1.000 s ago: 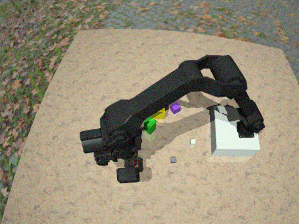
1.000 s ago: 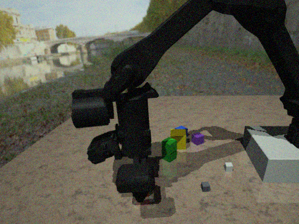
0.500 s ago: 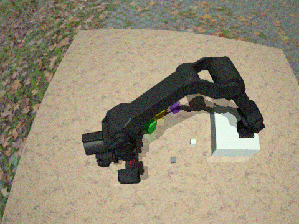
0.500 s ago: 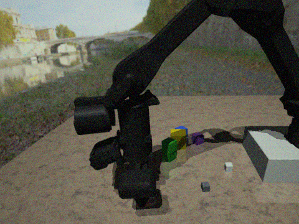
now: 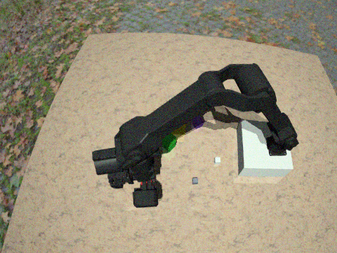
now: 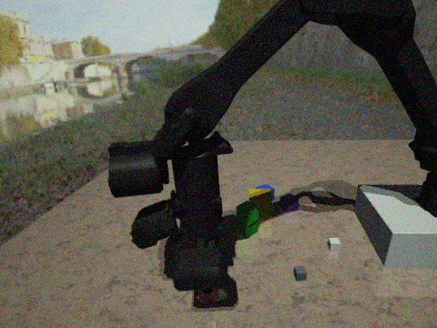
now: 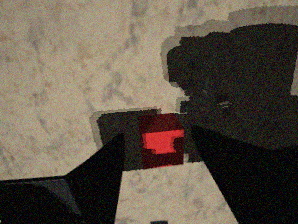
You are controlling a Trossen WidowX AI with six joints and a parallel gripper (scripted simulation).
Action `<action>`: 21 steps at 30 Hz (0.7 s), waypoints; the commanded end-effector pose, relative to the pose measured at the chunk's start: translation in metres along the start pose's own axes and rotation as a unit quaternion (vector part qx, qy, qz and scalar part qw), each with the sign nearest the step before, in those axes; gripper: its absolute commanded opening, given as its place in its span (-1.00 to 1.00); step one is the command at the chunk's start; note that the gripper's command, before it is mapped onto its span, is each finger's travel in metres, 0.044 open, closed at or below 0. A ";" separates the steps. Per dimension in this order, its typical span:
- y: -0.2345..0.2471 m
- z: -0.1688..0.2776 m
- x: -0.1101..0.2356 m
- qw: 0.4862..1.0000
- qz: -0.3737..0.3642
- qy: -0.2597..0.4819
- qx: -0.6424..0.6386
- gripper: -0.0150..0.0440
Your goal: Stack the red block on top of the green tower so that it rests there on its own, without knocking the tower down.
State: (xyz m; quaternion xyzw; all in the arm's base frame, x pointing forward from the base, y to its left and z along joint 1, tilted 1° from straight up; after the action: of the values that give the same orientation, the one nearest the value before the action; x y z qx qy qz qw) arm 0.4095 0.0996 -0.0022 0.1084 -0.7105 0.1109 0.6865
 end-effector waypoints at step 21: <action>0.000 0.000 0.044 1.000 0.002 0.000 0.001 -0.49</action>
State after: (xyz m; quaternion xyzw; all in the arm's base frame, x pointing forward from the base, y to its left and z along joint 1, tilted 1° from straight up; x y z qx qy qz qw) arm 0.4060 0.0995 0.0217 0.1086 -0.7047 0.1116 0.6922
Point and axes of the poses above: the point midway between the two fingers, 35 mm back from their tips, its own x axis back along the fingers, its own y axis across the jaws, z = x × y, the point moved 1 cm from there along x, back along the fingers, and after that the axes turned 10 degrees about x, right-handed, at the moved point
